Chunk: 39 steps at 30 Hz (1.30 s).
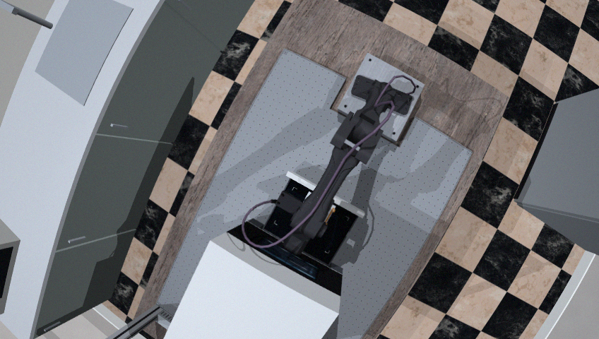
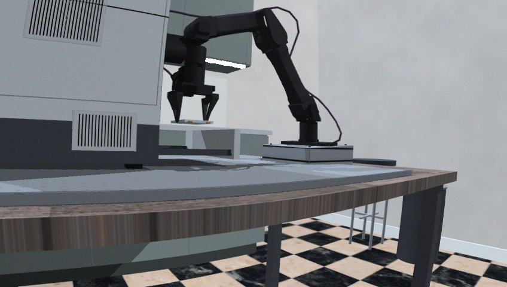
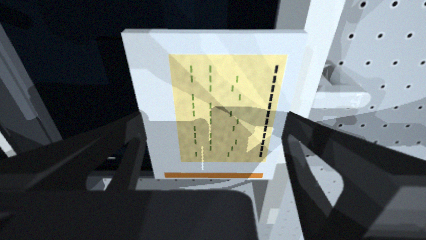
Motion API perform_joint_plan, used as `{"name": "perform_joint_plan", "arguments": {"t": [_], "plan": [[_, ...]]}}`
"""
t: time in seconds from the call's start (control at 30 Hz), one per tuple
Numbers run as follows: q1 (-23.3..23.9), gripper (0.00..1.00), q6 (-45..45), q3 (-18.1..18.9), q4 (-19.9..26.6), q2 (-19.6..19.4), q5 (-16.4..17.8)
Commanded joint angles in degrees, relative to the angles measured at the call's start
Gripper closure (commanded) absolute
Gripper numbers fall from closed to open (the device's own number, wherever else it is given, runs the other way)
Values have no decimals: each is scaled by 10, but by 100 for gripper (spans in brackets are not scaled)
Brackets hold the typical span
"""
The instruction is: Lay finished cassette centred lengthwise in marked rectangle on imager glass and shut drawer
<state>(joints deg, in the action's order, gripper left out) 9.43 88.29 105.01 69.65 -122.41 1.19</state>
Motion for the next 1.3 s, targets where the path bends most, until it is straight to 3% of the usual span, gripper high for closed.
{"name": "perform_joint_plan", "arguments": {"t": [0.0,0.87,1.27], "plan": [[-6,100,5,29,18,-4,-8],[-4,100,6,165,68,-89,-8],[-4,100,6,169,70,-79,-8]]}}
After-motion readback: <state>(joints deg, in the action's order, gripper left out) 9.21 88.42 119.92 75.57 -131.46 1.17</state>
